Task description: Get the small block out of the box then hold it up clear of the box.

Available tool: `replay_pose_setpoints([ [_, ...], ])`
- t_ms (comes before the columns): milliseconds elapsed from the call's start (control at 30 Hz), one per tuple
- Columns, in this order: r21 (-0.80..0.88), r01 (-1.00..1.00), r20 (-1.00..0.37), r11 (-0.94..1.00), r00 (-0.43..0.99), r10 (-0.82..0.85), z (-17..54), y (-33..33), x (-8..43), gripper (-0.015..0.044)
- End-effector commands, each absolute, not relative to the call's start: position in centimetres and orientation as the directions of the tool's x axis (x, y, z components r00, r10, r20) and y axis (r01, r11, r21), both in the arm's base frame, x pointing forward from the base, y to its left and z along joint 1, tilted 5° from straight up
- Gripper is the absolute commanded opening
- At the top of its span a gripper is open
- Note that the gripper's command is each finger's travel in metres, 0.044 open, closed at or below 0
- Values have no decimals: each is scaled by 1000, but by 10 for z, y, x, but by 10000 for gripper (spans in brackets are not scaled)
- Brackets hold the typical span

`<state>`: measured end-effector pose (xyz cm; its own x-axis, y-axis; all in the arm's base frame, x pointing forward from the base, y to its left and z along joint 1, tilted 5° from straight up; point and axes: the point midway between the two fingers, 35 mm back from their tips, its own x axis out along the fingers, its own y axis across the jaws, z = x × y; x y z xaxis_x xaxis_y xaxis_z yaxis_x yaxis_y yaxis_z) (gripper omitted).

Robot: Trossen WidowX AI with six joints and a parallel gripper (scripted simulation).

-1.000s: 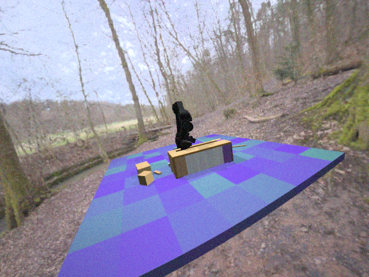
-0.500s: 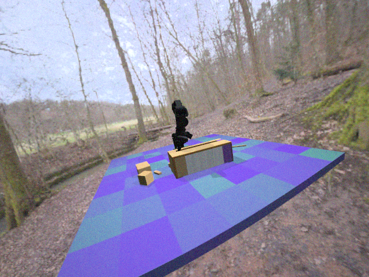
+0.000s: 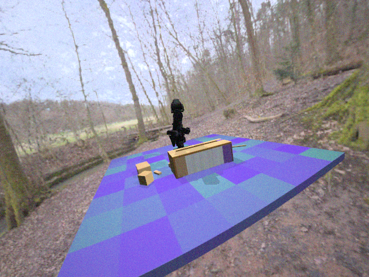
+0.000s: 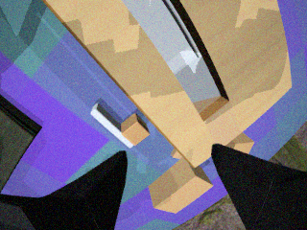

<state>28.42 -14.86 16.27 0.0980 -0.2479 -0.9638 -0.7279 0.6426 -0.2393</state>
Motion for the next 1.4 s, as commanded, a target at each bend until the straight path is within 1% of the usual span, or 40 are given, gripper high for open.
replay_pose_setpoints([
  [0,-240,-333,-969,912,144,-203,163,-154,278,285],
  [67,-207,-120,-969,971,166,-185,163,-157,276,285],
  [133,-153,96,-968,984,187,-169,164,-160,274,285],
  [233,-49,404,-966,913,212,-146,163,-164,270,285],
  [333,68,665,-963,744,238,-124,163,-168,266,285],
  [433,181,851,-959,493,265,-105,163,-172,261,285],
  [600,290,948,-950,130,302,-82,163,-177,256,285],
  [700,330,939,-943,-93,324,-71,164,-179,253,285],
  [800,346,886,-937,-310,344,-62,164,-182,250,285],
  [933,332,749,-927,-573,372,-51,165,-185,246,285],
  [1033,295,604,-918,-741,395,-43,165,-187,243,285],
  [1200,183,312,-903,-932,429,-34,166,-191,238,285],
  [1367,25,-11,-886,-1000,463,-28,168,-194,234,285],
])
